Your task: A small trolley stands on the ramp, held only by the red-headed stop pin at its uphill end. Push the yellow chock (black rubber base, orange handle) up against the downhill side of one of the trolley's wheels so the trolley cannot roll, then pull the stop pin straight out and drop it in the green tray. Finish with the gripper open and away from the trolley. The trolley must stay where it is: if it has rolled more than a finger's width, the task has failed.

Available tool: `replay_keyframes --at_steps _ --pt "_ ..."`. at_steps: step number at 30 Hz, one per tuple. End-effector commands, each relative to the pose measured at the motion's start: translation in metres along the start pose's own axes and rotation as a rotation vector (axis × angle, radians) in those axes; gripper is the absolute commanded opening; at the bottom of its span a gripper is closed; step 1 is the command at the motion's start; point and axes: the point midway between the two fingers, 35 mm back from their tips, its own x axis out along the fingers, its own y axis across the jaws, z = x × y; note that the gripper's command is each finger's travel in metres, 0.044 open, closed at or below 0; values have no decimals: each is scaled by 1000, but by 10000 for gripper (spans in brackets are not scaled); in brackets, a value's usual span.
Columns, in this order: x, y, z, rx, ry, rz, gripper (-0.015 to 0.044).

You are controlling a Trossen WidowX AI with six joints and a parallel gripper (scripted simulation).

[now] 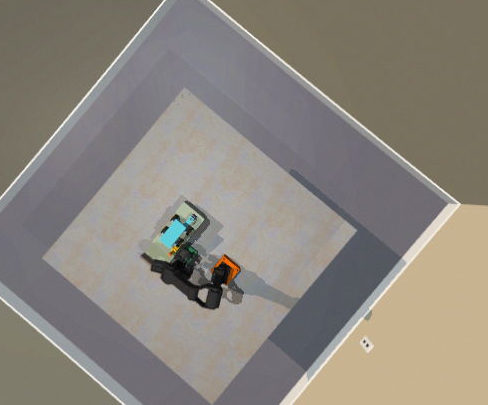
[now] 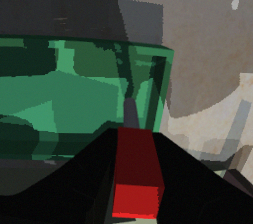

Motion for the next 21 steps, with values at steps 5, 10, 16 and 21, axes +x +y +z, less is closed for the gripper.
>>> replay_keyframes --at_steps 5,10,16,21 --pt "1 4 0 6 -2 -2 190" --pt "2 8 0 6 -2 -2 190" --pt "2 12 0 6 -2 -2 190" --pt "3 16 -1 6 -2 -1 190"
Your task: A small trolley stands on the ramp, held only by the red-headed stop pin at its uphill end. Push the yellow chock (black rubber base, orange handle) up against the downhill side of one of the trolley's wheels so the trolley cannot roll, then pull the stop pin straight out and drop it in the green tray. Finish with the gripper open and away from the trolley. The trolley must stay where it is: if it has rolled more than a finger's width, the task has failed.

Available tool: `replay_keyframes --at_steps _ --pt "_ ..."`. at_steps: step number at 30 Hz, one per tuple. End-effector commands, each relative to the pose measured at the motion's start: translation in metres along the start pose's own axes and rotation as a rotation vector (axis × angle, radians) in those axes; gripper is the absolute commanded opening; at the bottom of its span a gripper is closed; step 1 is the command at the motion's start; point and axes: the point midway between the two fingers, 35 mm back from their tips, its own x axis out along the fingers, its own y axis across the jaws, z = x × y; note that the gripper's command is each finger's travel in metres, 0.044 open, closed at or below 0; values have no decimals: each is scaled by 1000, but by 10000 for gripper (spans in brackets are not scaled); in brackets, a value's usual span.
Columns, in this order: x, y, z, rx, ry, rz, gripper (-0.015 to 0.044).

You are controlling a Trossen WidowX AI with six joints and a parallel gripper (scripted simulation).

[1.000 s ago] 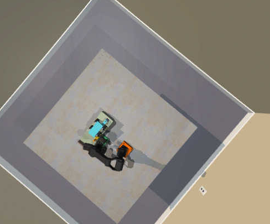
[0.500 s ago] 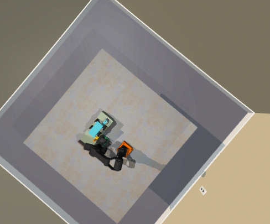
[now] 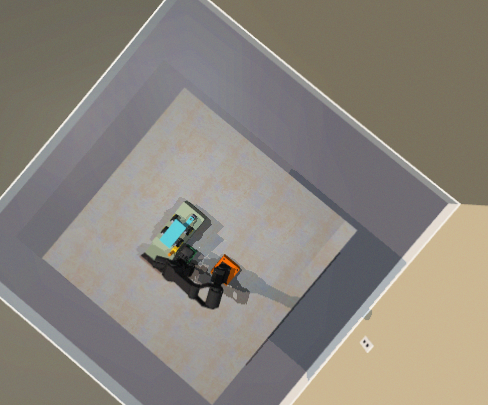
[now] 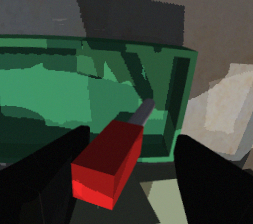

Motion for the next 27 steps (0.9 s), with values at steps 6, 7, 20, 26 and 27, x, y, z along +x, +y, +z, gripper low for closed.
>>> replay_keyframes --at_steps 6,7,20,26,27 --pt "2 6 0 -4 -1 -1 190" --pt "2 7 0 -4 -1 -1 190" --pt "5 15 0 -4 -1 -1 190" --pt "6 18 0 -4 -1 -1 190" --pt "6 18 0 -4 -1 0 190"
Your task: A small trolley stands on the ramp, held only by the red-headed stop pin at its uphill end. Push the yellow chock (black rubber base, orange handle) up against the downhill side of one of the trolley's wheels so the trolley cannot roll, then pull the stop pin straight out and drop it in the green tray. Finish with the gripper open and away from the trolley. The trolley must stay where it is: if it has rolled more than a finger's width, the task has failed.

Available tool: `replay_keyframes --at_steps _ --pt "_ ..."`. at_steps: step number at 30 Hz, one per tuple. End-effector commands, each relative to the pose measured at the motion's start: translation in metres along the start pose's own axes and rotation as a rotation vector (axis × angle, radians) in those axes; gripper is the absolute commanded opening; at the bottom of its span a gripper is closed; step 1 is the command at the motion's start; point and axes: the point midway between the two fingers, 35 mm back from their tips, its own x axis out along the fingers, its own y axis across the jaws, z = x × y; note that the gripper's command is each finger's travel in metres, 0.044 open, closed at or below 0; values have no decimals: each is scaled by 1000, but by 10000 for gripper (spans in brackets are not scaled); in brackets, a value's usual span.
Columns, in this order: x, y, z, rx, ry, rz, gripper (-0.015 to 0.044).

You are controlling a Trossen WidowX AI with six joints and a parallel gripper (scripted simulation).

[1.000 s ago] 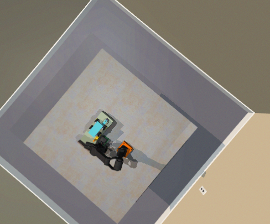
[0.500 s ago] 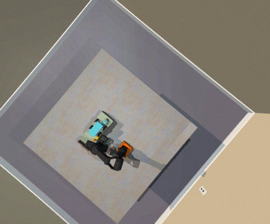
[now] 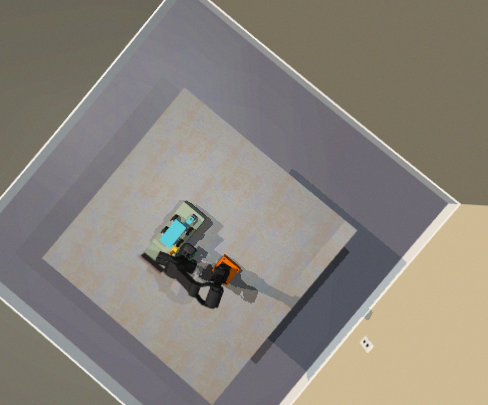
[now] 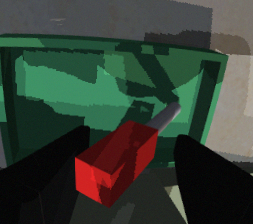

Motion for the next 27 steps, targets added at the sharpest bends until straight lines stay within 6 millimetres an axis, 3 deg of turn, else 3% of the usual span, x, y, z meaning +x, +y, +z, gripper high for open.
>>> replay_keyframes --at_steps 1,27 --pt "2 2 1 -4 -3 0 190" --pt "9 15 1 -3 -3 1 190"
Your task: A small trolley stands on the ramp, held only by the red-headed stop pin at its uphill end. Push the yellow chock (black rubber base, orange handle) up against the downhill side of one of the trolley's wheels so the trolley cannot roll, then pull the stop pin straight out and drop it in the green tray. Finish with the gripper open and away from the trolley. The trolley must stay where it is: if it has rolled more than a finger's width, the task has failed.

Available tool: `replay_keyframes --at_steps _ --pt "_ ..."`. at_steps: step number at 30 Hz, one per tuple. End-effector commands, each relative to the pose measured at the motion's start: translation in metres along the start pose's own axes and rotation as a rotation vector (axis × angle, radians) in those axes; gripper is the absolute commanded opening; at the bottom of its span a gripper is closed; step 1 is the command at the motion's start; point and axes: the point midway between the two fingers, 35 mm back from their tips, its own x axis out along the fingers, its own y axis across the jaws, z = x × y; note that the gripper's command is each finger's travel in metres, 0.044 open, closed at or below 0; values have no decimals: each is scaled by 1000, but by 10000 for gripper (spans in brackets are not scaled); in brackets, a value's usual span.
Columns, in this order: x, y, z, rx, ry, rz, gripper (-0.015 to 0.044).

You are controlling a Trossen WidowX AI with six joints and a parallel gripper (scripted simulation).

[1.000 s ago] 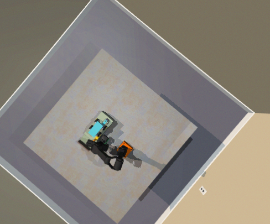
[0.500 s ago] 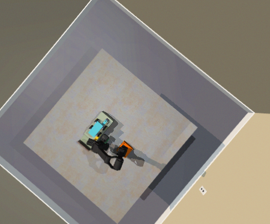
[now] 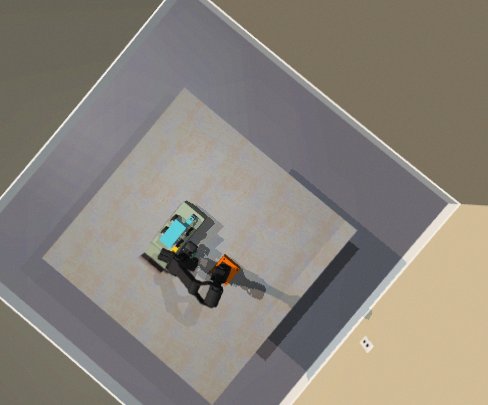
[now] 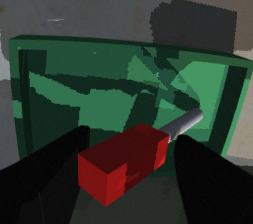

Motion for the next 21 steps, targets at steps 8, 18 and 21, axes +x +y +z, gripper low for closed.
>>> replay_keyframes --at_steps 8,18,21 --pt "4 5 2 -4 -3 1 190" --pt "3 4 1 0 1 -1 340" --pt "3 4 1 0 1 -1 340"
